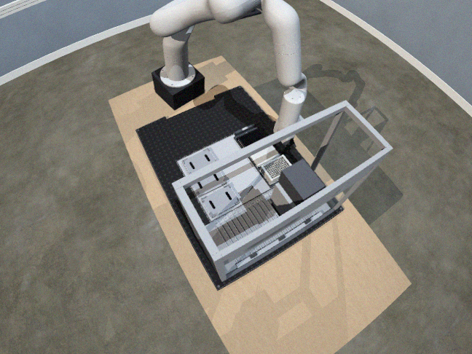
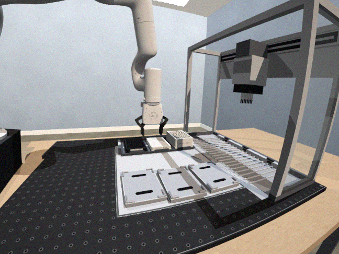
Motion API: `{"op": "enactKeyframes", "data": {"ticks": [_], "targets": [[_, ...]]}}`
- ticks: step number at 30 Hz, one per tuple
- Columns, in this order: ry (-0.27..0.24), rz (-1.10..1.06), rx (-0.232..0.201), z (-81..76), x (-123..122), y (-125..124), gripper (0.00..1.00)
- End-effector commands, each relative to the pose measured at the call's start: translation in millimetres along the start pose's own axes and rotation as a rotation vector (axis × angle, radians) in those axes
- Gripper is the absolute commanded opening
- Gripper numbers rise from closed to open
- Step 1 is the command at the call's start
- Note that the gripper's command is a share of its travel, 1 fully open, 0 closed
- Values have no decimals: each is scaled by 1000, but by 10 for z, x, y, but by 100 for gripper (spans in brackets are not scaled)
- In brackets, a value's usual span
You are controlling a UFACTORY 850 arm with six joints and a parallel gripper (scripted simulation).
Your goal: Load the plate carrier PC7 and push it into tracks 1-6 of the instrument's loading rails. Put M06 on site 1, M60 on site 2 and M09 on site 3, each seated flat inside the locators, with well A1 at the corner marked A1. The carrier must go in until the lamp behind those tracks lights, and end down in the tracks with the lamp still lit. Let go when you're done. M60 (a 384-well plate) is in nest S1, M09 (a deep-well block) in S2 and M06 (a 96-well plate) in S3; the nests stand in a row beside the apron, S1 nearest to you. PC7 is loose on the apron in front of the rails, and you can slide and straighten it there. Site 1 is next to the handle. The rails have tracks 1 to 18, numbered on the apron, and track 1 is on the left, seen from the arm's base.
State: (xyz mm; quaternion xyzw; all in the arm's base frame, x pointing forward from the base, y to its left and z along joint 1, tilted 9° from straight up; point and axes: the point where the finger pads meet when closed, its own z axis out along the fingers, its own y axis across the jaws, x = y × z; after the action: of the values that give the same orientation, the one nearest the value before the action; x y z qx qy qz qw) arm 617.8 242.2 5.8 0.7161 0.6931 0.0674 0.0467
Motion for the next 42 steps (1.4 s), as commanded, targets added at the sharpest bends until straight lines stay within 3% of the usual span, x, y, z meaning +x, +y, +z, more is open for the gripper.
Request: {"op": "enactKeyframes", "data": {"ticks": [1, 42], "targets": [[1, 0, -1, -5, 3, 7, 100], [1, 0, -1, 194, 3, 7, 100]]}}
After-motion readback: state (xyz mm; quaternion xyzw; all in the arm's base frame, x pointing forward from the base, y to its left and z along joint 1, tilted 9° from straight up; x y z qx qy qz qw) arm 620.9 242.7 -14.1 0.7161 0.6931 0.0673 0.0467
